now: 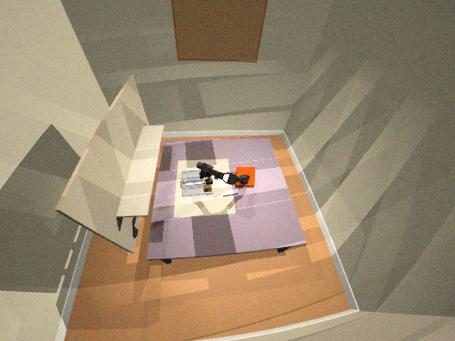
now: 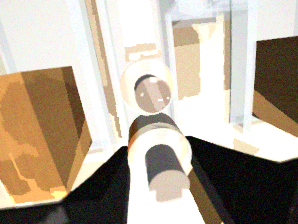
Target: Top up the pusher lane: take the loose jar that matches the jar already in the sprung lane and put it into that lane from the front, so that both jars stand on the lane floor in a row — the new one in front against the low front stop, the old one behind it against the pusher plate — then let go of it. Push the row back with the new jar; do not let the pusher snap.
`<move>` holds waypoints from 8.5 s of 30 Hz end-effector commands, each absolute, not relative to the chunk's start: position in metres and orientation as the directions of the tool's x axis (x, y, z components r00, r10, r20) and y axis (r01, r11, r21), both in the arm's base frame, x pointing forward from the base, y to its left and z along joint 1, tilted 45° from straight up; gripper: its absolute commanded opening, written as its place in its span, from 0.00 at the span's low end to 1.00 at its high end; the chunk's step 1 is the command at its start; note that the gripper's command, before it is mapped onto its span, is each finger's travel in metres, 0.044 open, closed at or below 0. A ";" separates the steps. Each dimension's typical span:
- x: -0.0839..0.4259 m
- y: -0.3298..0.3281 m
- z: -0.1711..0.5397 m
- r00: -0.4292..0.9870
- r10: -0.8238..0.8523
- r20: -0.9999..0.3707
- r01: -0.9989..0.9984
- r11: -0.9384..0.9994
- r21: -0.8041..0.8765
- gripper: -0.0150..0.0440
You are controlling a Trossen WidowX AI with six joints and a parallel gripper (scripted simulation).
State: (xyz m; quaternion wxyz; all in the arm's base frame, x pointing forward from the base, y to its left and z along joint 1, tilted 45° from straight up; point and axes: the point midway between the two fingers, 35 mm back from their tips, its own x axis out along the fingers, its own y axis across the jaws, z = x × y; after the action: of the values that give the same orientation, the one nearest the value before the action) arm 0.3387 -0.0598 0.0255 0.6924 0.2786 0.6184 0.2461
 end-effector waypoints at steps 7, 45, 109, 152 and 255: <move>0.346 -0.061 0.028 0.139 0.687 -0.713 -0.010 0.721 0.693 0.25; 0.346 -0.060 0.027 0.139 0.687 -0.713 -0.010 0.721 0.693 0.25; 0.351 -0.055 0.022 0.139 0.687 -0.713 -0.011 0.721 0.693 0.25; 0.351 -0.044 0.011 0.139 0.688 -0.712 -0.011 0.720 0.694 0.25; 0.338 -0.046 0.010 0.139 0.688 -0.713 -0.010 0.720 0.693 0.72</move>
State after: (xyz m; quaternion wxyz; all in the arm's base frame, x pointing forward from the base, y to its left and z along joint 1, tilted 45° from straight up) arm 0.3378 -0.0410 0.0063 0.6991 0.2801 0.6087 0.2495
